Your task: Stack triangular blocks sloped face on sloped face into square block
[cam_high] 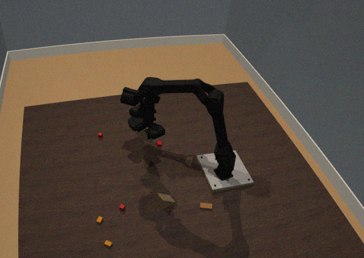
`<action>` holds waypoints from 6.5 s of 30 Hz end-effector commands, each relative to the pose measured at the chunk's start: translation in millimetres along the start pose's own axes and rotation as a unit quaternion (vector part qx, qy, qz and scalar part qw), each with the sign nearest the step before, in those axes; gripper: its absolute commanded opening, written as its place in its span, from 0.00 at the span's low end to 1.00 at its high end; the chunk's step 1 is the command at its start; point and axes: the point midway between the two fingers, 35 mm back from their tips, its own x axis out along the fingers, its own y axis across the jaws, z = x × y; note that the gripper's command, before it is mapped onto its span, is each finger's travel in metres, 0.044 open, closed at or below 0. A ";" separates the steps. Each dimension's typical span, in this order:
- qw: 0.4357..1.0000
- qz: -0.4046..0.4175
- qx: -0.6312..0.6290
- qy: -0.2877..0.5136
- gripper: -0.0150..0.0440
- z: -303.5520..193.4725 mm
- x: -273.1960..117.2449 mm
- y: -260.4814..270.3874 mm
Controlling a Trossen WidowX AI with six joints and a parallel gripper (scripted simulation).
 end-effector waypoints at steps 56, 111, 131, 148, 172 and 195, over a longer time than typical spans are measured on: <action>1.000 0.011 0.005 -0.008 0.25 15.9 -60.8 252.6; 1.000 0.013 0.005 -0.008 0.25 54.0 37.9 269.2; 1.000 0.013 0.005 -0.008 0.25 58.0 44.6 269.5; 1.000 0.012 0.005 -0.008 0.25 62.2 54.8 269.9; 1.000 0.012 0.005 -0.008 0.25 63.6 59.2 270.0; 1.000 0.009 0.008 -0.006 0.25 62.9 60.6 270.1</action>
